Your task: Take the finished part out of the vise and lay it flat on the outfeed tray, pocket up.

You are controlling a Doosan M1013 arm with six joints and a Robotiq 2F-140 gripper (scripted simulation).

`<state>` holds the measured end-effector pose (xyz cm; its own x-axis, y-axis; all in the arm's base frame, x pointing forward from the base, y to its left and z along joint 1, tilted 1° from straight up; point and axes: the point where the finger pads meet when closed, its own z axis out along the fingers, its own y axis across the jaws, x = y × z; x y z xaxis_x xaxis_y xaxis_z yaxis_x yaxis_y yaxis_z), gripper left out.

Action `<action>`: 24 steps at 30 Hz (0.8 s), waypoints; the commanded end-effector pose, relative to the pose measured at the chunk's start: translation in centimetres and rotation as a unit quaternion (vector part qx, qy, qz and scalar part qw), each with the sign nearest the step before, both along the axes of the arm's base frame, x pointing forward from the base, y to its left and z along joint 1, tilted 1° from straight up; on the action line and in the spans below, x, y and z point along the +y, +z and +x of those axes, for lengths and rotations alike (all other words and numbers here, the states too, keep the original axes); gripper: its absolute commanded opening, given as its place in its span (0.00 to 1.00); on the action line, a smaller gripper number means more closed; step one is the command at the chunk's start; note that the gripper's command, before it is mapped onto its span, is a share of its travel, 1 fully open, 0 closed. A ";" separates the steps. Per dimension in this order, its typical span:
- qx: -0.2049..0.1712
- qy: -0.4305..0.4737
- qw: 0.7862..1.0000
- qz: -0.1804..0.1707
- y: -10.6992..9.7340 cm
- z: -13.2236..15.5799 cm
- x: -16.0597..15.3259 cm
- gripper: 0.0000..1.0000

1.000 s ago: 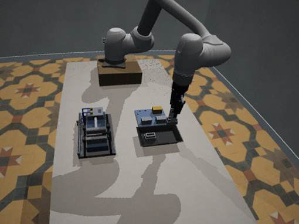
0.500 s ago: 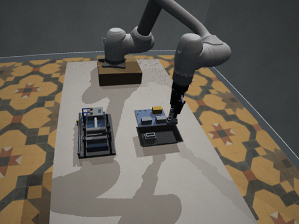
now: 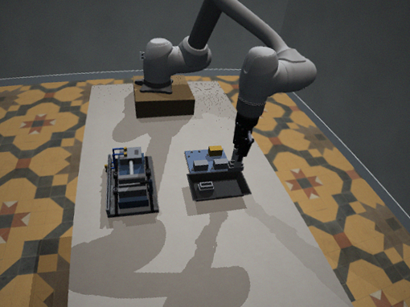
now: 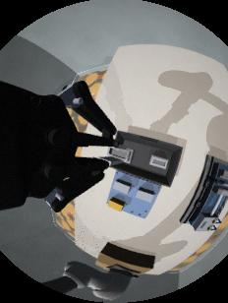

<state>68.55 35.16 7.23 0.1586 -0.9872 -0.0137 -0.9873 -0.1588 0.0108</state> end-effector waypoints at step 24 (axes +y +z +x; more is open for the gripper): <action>0.000 0.000 1.000 0.000 -3.0 0.0 0.0 0.00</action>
<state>68.52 35.19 4.46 0.1585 -0.9873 -0.0137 -0.9873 -0.1587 0.0109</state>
